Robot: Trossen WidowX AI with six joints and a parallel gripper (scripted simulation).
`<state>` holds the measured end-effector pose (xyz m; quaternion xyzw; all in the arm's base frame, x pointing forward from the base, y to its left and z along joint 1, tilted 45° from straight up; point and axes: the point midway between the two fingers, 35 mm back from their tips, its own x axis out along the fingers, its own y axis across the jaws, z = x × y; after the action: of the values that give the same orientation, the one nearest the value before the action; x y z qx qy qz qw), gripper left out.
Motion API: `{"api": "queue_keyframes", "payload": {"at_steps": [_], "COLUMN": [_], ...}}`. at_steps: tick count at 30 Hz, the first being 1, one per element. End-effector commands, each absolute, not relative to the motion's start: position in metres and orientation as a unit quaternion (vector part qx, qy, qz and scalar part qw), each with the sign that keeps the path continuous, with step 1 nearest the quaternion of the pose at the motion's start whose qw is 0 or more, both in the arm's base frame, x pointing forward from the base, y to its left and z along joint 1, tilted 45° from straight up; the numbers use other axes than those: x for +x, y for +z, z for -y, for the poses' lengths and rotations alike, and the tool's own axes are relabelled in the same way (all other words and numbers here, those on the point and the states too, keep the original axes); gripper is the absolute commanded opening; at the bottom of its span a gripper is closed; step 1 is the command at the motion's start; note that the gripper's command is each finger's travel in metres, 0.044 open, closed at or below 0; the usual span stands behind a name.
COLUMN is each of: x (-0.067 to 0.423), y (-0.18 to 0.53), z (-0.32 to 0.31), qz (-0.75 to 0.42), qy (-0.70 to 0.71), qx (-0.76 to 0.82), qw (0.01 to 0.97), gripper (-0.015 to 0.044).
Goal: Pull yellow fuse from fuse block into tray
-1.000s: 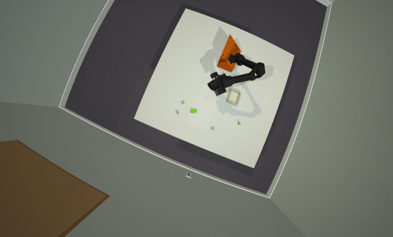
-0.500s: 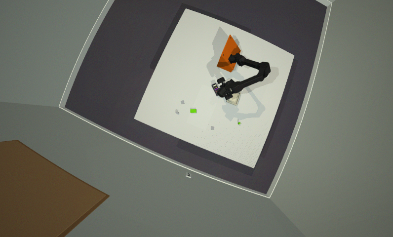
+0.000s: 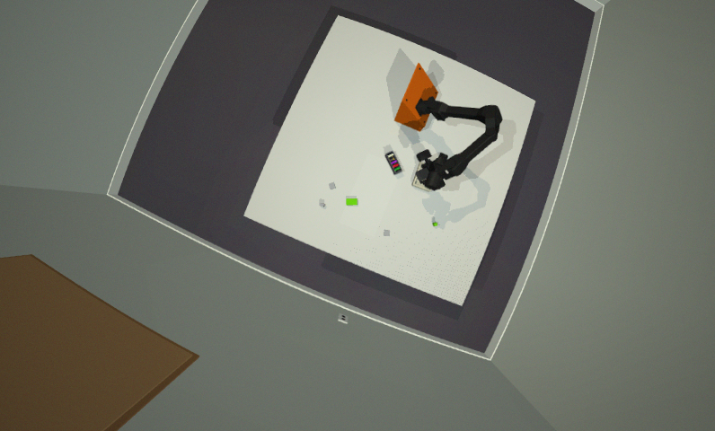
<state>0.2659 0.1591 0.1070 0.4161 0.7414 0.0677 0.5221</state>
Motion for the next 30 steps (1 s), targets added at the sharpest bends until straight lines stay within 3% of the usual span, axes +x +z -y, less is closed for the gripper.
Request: {"api": "queue_keyframes", "payload": {"at_steps": [1,30], "x": [0.258,0.253], "y": [0.123,0.095], "z": [-0.173,-0.2], "qz": [-0.743,-0.743], "qy": [0.07,0.071], "qx": [0.42,0.421], "qw": [0.517,0.516], "gripper": [0.0,0.0]}}
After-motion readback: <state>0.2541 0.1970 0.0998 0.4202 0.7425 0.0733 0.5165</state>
